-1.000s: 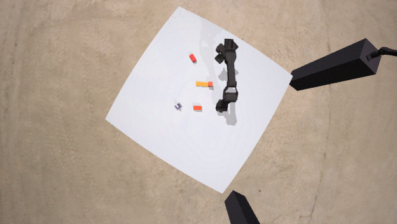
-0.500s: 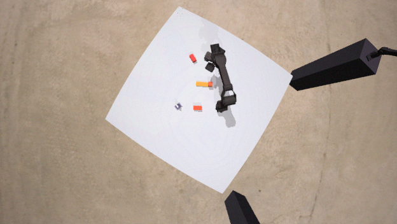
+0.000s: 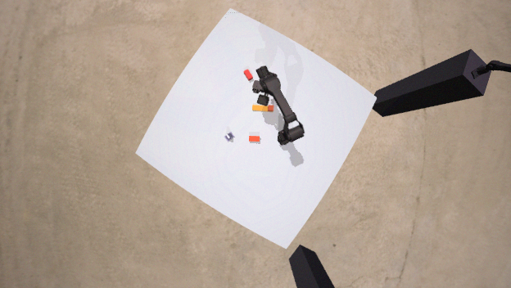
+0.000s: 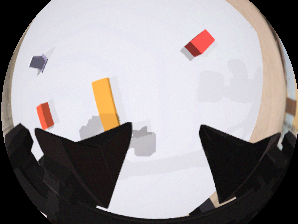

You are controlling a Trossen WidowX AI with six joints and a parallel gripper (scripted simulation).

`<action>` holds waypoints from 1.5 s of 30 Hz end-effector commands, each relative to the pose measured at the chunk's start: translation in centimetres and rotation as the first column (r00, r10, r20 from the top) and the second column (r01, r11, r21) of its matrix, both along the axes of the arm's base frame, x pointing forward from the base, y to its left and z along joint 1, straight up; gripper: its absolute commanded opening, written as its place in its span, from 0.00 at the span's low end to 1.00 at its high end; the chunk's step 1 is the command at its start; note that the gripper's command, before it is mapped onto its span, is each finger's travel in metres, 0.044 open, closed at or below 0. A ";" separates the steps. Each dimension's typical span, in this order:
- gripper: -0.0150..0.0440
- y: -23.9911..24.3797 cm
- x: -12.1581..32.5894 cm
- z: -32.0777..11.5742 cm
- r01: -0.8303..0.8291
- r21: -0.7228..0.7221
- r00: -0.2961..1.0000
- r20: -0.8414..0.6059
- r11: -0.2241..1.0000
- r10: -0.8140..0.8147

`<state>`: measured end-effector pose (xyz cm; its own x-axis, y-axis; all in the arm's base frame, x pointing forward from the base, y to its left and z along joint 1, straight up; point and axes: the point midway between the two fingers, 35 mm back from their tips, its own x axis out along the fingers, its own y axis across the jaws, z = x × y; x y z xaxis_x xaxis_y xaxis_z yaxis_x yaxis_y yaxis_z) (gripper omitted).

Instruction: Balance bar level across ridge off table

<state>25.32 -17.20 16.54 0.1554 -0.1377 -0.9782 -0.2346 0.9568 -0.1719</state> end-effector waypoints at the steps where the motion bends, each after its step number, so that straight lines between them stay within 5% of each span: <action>1: 0.79 2.3 -0.4 -0.3 -0.058 0.037 0.998 -0.036 0.998 0.059; 12: 0.79 8.0 -2.1 -0.8 -0.206 0.123 0.966 -0.134 0.971 0.222; 30: 0.79 8.0 -1.9 -9.3 -0.208 0.124 0.965 -0.136 0.970 0.225; 45: 0.79 8.0 -1.9 -10.9 -0.208 0.124 0.965 -0.136 0.970 0.225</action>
